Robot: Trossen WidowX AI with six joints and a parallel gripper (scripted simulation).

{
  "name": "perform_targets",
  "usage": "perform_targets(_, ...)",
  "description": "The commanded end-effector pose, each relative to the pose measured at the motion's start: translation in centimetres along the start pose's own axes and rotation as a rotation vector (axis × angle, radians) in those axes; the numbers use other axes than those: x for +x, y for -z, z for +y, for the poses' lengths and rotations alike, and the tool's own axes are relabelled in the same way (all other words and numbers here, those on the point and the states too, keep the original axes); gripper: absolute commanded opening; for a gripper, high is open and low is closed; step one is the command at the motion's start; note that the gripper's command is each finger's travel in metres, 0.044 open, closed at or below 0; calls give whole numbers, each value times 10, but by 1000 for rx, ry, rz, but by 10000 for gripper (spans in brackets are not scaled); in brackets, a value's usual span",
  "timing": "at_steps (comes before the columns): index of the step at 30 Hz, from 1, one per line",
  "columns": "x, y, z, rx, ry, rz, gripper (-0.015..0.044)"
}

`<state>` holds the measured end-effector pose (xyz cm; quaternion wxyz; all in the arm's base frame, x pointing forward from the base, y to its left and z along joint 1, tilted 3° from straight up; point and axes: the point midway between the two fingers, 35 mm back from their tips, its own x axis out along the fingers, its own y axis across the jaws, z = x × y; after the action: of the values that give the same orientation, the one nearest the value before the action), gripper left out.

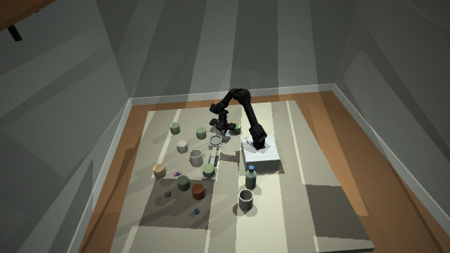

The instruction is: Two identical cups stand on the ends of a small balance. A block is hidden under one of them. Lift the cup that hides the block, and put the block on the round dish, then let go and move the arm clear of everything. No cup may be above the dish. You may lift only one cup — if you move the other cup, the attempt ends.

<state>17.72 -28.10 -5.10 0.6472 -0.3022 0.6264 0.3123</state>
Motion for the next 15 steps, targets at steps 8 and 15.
perform_targets(8, 16, 0, 3, -3, -9, 0, 0)
perform_targets(15, 16, 1, -1, -2, 6, 2, 26)
